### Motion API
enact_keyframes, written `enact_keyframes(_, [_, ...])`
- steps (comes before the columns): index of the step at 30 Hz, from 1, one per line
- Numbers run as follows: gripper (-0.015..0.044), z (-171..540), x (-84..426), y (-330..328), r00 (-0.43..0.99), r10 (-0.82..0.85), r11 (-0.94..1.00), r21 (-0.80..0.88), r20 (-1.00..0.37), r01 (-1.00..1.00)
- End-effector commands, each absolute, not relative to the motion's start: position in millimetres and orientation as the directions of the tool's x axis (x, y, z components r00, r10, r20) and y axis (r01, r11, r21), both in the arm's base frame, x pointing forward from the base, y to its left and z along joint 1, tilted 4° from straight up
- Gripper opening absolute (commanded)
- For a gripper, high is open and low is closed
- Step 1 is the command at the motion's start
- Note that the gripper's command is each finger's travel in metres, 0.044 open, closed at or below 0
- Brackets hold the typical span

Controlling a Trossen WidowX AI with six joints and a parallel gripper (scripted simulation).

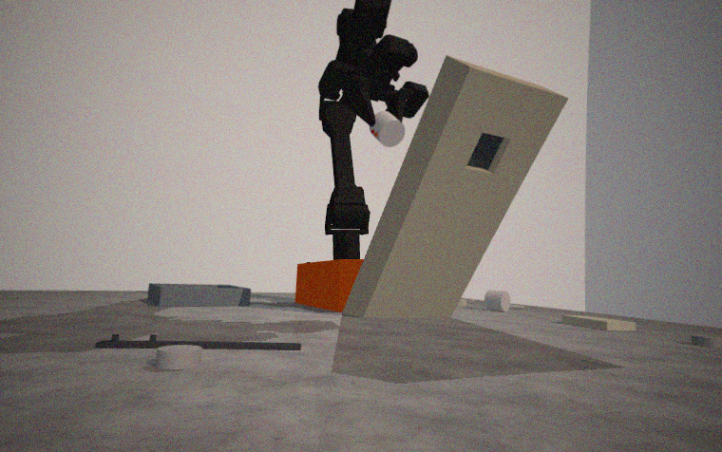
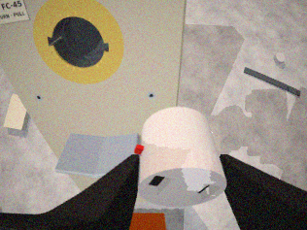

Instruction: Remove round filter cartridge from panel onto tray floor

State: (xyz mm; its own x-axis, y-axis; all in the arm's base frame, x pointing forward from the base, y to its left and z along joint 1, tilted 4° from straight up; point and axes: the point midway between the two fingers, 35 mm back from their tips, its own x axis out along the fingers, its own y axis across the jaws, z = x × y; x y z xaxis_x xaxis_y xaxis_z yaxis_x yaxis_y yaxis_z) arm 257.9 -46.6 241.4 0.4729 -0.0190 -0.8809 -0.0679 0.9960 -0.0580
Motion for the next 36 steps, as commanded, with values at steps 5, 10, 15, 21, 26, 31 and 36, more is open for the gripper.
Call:
enact_keyframes(5, [0.0000,237.7,251.5,-73.1,0.471,-0.093,0.995,-0.063,-0.877,0.078])
enact_keyframes(10, [0.0000,234.3,243.0,-98.3,0.460,-0.160,0.975,-0.066,-0.873,0.214])
enact_keyframes(15, [0.0000,230.9,231.9,-122.6,0.440,-0.227,0.936,-0.069,-0.869,0.346])
enact_keyframes(21, [0.0000,226.9,215.3,-149.9,0.406,-0.302,0.866,-0.070,-0.862,0.496])
enact_keyframes(26, [0.0000,223.6,199.1,-171.0,0.369,-0.362,0.789,-0.071,-0.856,0.610])
enact_keyframes(31, [0.0000,220.3,181.5,-189.4,0.326,-0.413,0.702,-0.069,-0.850,0.709])
enact_keyframes(36, [0.0000,217.2,162.8,-205.5,0.278,-0.459,0.605,-0.067,-0.844,0.794])
